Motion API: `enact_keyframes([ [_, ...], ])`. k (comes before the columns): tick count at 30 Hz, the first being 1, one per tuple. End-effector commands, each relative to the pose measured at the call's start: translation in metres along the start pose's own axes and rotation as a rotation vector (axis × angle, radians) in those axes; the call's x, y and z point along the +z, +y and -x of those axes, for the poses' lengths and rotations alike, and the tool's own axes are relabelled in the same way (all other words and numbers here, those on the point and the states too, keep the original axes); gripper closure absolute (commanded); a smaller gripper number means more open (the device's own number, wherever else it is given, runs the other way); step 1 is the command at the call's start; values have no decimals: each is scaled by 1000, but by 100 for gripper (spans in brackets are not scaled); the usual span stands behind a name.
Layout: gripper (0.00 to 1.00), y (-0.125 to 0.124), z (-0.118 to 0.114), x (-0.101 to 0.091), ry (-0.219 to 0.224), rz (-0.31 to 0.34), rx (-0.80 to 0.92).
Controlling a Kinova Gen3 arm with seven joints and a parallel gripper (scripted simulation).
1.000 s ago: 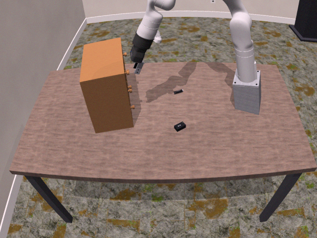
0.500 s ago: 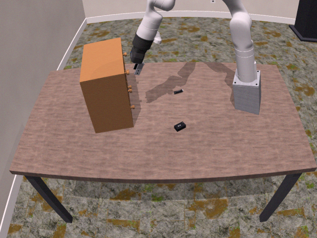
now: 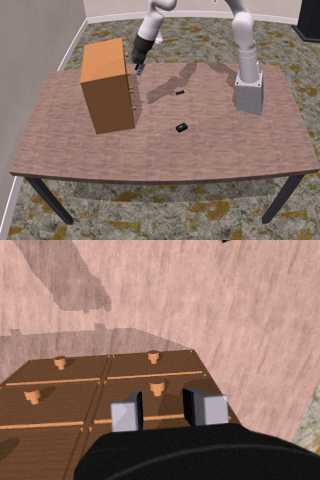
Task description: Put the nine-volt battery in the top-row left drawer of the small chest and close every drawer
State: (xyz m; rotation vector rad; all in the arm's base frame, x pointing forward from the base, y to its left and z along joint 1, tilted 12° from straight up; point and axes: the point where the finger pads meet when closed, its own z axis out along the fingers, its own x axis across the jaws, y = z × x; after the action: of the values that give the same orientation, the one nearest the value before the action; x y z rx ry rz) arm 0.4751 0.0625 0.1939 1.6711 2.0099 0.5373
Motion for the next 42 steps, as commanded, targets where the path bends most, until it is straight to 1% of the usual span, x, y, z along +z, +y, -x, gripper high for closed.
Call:
enact_keyframes([
  [1, 33, 1, 0, -1, 0, 2, 0],
  [30, 33, 2, 0, 0, 0, 2, 0],
  [42, 33, 11, 0, 4, 0, 2, 0],
])
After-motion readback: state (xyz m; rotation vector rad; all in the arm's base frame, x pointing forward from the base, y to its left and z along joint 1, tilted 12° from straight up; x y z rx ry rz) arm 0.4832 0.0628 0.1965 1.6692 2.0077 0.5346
